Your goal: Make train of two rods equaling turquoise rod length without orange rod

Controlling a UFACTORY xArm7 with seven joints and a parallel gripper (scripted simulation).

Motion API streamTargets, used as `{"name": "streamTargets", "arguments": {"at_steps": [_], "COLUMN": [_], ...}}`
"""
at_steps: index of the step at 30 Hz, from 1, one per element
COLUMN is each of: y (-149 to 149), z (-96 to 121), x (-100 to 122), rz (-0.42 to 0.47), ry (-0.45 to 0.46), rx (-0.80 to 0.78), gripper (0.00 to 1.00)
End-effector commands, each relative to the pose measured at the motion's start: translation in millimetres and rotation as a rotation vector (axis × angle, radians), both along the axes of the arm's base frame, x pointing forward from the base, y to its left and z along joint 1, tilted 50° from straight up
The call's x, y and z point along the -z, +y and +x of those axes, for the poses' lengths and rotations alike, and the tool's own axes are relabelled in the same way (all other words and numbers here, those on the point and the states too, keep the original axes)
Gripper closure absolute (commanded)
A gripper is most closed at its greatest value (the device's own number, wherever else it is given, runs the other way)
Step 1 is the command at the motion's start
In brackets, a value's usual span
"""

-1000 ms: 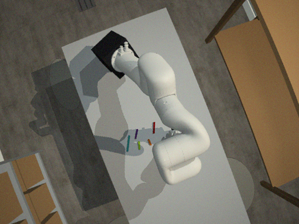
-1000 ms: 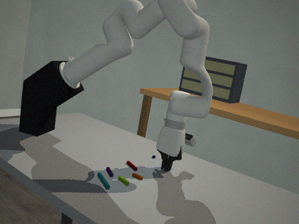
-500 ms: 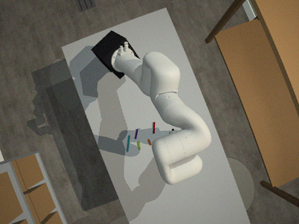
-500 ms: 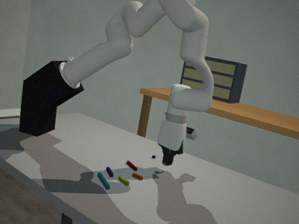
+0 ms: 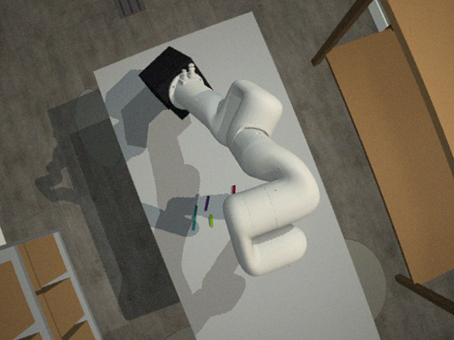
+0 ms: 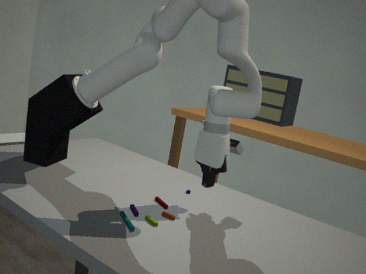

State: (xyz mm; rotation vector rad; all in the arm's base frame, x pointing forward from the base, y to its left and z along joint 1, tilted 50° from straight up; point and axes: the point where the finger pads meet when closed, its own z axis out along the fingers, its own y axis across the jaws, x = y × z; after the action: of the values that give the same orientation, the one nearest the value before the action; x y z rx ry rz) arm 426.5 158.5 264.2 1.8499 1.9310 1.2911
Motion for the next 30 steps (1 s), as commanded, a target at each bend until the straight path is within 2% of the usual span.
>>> {"name": "streamTargets", "arguments": {"at_steps": [1, 19, 21, 30], "y": [-6, -9, -8, -7], "z": [-11, -17, -26, -45], "x": [-11, -14, -6, 13], "rz": [-0.049, -0.031, 0.063, 0.282], "ry": [0.014, 0.025, 0.083, 0.222], "rx": [0.049, 0.063, 0.138, 0.323], "gripper": [0.96, 0.96, 0.96, 0.96]}}
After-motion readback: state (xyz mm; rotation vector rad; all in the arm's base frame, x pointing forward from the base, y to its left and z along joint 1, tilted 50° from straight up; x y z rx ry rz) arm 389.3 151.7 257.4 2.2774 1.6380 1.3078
